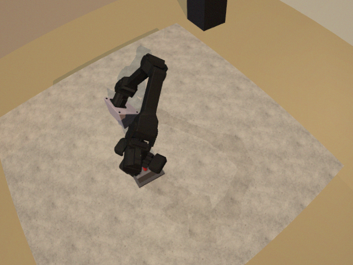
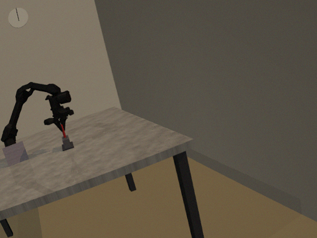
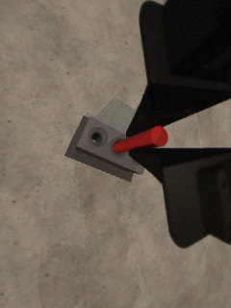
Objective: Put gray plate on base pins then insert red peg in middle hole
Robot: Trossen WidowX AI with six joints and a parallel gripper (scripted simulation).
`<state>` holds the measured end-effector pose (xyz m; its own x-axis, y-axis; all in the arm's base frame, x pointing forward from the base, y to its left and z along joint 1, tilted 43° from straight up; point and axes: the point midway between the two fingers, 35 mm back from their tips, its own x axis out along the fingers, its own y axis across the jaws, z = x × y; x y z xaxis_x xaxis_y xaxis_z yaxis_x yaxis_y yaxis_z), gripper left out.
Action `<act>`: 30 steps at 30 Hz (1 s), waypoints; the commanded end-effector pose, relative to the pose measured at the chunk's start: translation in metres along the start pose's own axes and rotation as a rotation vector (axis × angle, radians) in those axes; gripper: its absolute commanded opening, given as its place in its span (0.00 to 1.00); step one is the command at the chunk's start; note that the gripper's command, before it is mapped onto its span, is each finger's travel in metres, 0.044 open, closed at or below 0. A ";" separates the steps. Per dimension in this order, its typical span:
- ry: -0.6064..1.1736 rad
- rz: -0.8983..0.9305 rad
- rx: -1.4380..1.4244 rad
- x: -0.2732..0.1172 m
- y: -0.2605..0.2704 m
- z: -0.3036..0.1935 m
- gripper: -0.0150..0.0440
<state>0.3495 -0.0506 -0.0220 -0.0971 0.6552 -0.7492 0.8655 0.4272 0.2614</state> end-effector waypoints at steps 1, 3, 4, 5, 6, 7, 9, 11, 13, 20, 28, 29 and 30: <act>0.005 0.001 0.005 0.003 -0.002 0.001 0.25; 0.005 0.001 0.005 0.003 -0.002 0.001 0.25; 0.005 0.001 0.005 0.003 -0.002 0.001 0.25; 0.005 0.001 0.005 0.003 -0.002 0.001 0.25; 0.003 0.001 0.004 0.002 -0.001 0.001 0.25; 0.002 0.001 0.003 0.002 -0.001 0.001 0.25; -0.001 0.001 0.000 0.001 0.000 0.001 0.25; -0.001 0.001 0.000 0.001 0.000 0.001 0.25; -0.001 0.001 0.000 0.001 0.000 0.001 0.25; -0.001 0.001 0.000 0.002 0.000 0.001 0.25; 0.000 0.000 -0.001 0.002 0.000 0.001 0.25; 0.000 0.000 -0.001 0.002 0.000 0.001 0.25; 0.000 0.000 -0.001 0.002 0.000 0.001 0.25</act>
<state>0.3493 -0.0500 -0.0241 -0.0973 0.6551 -0.7492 0.8649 0.4281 0.2620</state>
